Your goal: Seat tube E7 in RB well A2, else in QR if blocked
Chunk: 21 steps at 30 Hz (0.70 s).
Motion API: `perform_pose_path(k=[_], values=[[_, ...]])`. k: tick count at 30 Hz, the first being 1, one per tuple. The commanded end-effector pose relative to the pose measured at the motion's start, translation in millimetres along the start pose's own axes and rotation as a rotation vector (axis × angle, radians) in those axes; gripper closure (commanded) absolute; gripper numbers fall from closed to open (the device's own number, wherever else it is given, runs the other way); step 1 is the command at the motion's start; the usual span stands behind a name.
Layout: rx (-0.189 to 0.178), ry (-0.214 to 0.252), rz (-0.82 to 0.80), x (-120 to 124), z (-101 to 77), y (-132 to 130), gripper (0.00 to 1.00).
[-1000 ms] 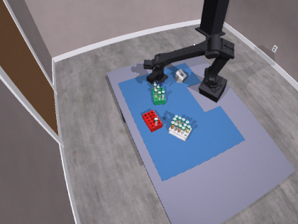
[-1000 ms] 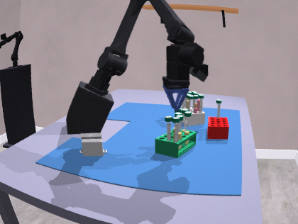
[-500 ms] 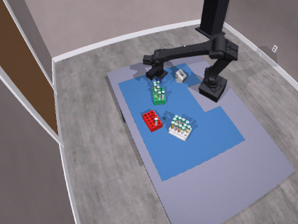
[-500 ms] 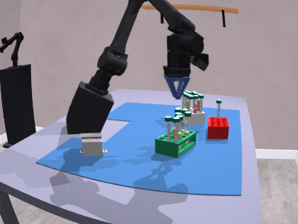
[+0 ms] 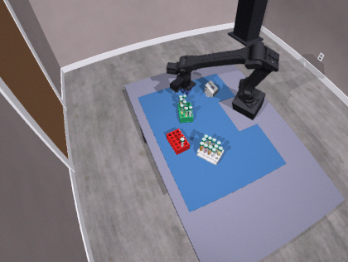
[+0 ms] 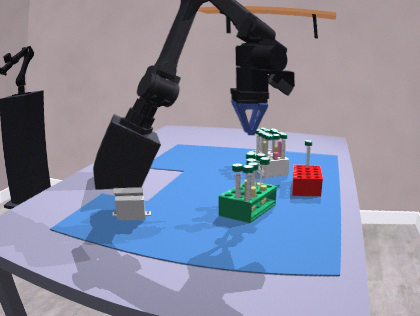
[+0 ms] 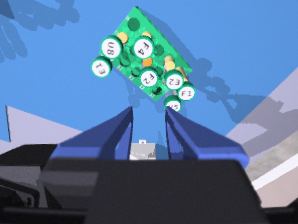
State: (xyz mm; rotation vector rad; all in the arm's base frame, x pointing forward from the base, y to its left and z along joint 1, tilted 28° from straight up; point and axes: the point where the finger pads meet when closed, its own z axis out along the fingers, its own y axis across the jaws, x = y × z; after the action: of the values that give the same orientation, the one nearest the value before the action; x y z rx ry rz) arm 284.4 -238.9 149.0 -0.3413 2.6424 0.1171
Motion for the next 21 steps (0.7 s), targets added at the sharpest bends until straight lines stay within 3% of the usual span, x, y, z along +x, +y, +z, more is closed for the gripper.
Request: perform_pose_path(k=[1,3,21], values=[[0.051,-0.032,0.029,-34,-25.6,-3,0.70],[0.011,-0.010,0.117,-26,-9.8,21,0.70],[0.015,-0.039,0.643,-93,-9.7,100,0.70]])
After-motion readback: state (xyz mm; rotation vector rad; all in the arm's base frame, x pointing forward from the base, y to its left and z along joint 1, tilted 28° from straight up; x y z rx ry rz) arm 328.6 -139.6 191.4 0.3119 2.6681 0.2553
